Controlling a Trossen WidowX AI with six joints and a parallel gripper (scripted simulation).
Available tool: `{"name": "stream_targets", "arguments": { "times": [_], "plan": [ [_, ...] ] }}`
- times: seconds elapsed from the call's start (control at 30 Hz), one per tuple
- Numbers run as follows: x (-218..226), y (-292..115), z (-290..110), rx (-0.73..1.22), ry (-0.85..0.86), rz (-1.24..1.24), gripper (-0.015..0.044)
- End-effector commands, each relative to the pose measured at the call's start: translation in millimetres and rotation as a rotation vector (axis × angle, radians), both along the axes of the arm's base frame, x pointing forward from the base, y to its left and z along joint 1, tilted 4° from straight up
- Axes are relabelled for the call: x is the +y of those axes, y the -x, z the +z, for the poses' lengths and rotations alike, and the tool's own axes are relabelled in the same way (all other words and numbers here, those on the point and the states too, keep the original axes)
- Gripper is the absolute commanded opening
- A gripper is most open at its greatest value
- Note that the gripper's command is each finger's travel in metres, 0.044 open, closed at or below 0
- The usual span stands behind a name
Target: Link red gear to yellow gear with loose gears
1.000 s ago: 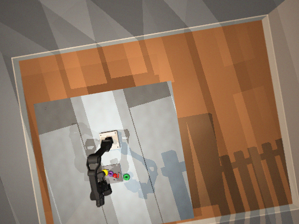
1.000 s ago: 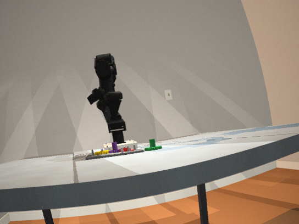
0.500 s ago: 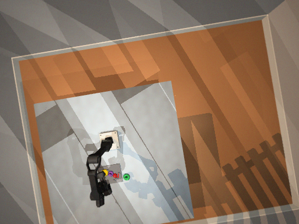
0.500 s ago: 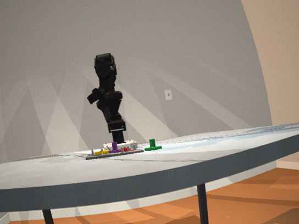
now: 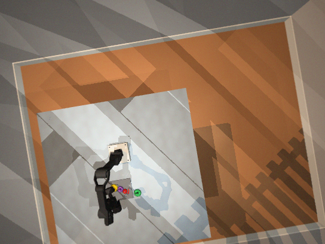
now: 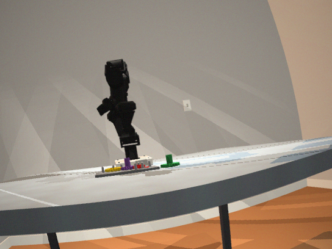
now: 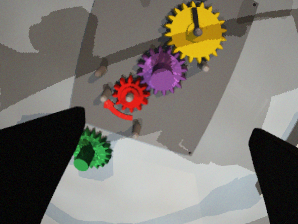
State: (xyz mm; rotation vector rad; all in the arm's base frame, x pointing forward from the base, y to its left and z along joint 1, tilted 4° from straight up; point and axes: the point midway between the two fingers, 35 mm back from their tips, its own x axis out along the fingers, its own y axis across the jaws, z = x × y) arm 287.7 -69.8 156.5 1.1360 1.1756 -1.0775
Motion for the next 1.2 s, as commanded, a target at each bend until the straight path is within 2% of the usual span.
{"name": "stream_targets", "arguments": {
  "times": [0.0, 0.17, 0.47, 0.67, 0.87, 1.17],
  "plan": [
    [0, 0, 1, -0.002, 0.001, 0.002, 0.044],
    [9, -3, 2, -0.001, -0.001, 0.002, 0.044],
    [134, -7, 14, 0.007, -0.014, 0.002, 0.044],
    [217, 21, 22, 0.008, -0.019, 0.002, 0.044],
    [286, 70, 29, 0.006, -0.022, 0.002, 0.044],
    [293, 76, 30, 0.005, -0.023, 0.002, 0.044]
  ]
}}
